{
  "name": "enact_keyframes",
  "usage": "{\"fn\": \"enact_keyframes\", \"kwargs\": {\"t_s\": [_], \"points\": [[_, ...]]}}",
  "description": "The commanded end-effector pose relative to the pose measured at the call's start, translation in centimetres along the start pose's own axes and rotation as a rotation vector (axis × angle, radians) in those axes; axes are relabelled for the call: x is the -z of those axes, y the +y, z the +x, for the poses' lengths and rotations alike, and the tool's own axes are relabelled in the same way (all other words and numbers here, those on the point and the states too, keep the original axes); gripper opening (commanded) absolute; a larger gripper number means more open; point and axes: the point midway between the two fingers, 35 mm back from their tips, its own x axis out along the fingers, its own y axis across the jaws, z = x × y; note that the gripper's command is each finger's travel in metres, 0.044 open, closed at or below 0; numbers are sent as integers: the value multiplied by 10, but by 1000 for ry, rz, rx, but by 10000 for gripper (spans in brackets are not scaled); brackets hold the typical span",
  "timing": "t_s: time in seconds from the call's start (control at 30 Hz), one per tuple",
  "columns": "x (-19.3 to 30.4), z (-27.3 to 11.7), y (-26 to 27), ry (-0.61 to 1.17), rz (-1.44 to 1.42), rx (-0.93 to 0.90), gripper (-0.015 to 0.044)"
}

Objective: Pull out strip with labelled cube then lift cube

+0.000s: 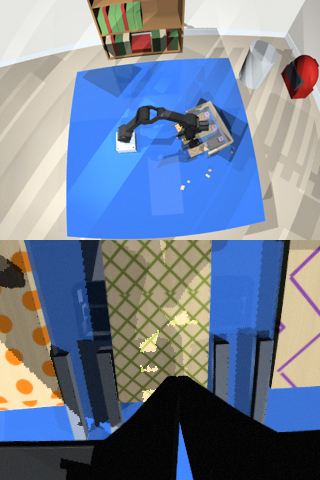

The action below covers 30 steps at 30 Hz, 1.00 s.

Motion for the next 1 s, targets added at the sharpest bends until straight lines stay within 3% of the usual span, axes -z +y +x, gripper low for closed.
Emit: {"fn": "enact_keyframes", "kwargs": {"t_s": [0.0,0.97], "points": [[2,10,2,8,-2,-6,0],[6,41,6,9,-2,-7,0]]}}
